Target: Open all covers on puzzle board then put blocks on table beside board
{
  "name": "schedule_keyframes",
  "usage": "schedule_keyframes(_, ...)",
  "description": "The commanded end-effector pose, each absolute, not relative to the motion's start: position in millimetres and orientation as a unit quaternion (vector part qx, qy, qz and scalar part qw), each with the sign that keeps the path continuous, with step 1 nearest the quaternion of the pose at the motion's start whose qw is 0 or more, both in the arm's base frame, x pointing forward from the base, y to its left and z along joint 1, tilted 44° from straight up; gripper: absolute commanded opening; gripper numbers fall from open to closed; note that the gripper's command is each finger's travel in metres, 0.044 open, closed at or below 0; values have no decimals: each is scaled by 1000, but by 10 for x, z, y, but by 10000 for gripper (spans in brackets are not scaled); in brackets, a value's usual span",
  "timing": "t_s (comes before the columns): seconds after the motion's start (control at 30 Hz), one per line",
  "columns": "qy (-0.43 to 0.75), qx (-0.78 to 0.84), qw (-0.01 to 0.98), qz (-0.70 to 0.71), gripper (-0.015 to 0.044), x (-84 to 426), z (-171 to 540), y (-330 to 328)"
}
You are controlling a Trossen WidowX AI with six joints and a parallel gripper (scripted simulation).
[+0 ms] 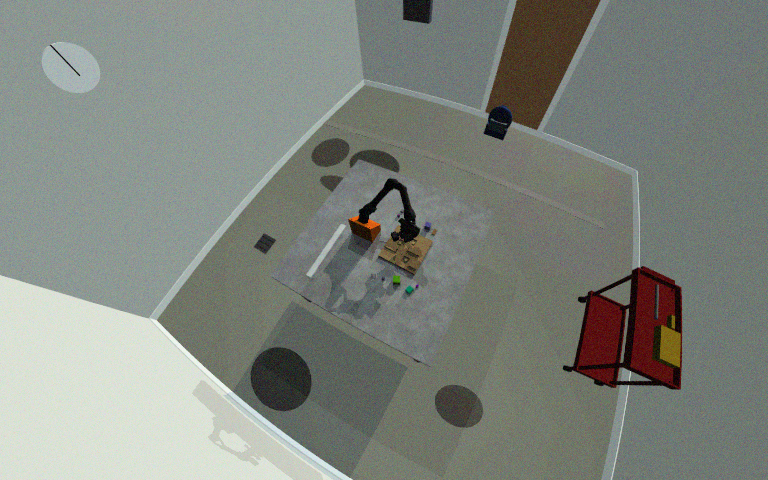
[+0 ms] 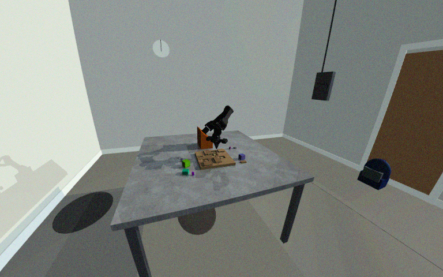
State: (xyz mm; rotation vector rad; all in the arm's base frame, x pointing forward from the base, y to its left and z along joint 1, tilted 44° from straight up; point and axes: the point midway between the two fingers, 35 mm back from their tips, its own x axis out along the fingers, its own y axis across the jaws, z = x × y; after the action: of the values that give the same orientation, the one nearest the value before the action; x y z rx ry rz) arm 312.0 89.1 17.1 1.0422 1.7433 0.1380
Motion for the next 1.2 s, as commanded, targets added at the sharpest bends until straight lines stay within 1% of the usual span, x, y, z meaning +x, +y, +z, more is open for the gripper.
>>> schedule_keyframes(0.0, 725, 403, 550, 98, 0, 2925, 156, 860)
schedule_keyframes(0.33, 704, 318, 601, 205, 0, 2396, 113, 821)
schedule_keyframes(0.57, 704, 316, 602, 207, 0, 2388, 95, 837)
schedule_keyframes(0.93, 703, 317, 601, 208, 0, 2361, -212, 1165)
schedule_keyframes(1.17, 703, 317, 601, 208, 0, 2360, -248, 1203)
